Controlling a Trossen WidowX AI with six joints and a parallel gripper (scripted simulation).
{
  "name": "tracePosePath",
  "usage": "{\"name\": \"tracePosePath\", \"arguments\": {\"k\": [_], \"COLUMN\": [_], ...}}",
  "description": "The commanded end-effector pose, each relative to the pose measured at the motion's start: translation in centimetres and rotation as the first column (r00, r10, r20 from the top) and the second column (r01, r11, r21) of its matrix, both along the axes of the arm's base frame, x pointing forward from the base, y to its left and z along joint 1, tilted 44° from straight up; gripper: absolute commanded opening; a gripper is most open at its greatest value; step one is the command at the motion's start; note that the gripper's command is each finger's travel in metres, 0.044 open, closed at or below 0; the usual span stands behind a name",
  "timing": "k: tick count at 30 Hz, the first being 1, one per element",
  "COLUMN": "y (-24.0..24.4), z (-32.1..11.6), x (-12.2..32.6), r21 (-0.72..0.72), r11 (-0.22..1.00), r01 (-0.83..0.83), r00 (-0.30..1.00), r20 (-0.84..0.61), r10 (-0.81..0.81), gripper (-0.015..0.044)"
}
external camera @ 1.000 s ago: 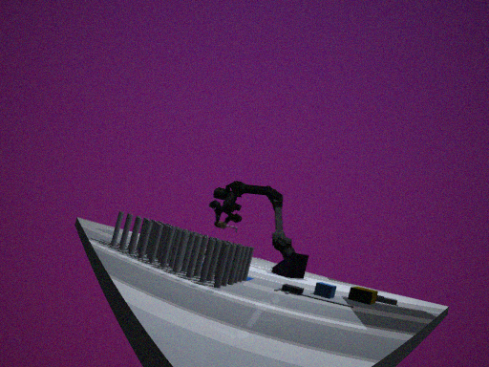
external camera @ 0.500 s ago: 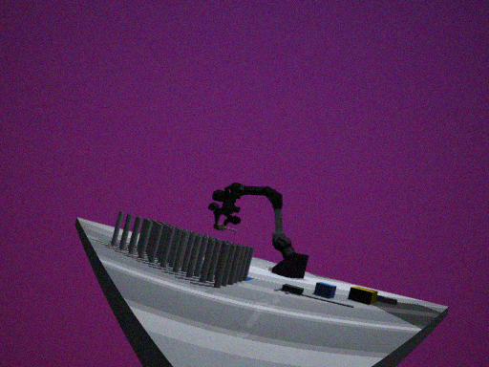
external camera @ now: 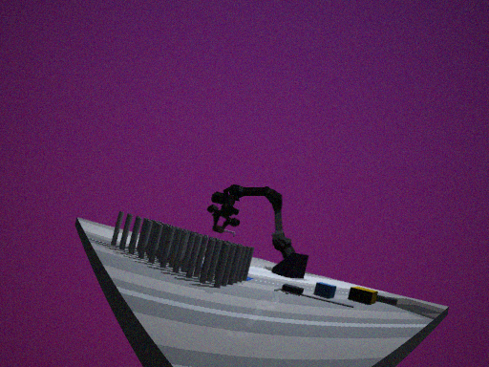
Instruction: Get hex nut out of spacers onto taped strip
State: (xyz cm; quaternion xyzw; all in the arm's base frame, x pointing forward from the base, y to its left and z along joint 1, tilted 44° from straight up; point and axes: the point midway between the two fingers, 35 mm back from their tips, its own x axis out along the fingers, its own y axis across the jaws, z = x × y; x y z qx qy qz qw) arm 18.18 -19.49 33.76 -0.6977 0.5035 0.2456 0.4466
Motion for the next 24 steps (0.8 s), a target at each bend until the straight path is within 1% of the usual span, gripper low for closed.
{"name": "tracePosePath", "arguments": {"k": [1,24], "y": [-0.2,-1.6], "z": [-0.2,-1.5], "x": [0.2,0.5], "r21": [0.002,0.002], "r11": [1.000,1.000], "r01": [-0.008,-0.008], "r00": [1.000,1.000], "r20": [0.002,0.001], "r10": [0.008,0.008], "gripper": [0.0000,0.0000]}}
